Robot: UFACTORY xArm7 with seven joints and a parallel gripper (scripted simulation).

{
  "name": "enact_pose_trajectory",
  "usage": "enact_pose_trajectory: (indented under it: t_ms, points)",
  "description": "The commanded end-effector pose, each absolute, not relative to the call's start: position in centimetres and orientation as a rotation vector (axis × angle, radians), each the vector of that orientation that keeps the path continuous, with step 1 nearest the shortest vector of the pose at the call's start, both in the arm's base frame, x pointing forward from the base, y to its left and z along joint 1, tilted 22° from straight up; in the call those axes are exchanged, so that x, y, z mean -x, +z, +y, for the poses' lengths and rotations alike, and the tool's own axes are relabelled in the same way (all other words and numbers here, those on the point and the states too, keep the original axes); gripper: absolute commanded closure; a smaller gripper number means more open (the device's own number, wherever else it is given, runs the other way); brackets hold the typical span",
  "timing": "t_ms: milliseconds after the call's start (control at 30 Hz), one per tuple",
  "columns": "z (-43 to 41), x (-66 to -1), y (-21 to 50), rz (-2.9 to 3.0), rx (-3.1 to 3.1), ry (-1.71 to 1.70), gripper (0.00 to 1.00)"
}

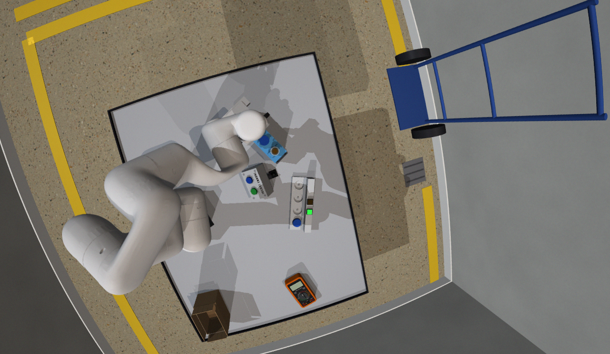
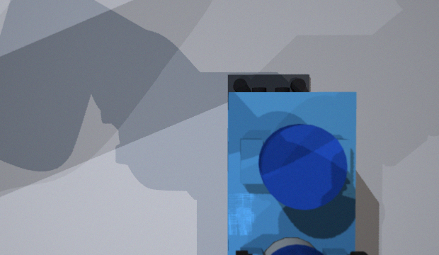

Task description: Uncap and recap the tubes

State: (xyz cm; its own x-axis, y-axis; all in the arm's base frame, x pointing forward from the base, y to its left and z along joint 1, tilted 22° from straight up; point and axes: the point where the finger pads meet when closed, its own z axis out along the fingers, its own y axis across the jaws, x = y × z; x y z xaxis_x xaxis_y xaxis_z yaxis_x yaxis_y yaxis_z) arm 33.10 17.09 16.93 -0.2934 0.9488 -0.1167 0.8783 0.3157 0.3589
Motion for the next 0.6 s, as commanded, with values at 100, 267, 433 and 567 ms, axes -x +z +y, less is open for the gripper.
enact_pose_trajectory:
  t_ms: [100, 267, 433, 567]
  points:
    - [17.13, -33.15, 17.06, 2.524, -1.196, 0.272, 0.54]
    - [17.13, -33.16, 17.06, 2.627, -0.903, 0.216, 0.54]
    - [17.13, -33.16, 17.07, 2.695, -0.635, 0.167, 0.54]
    - [17.13, -33.15, 17.07, 2.697, -0.628, 0.166, 0.54]
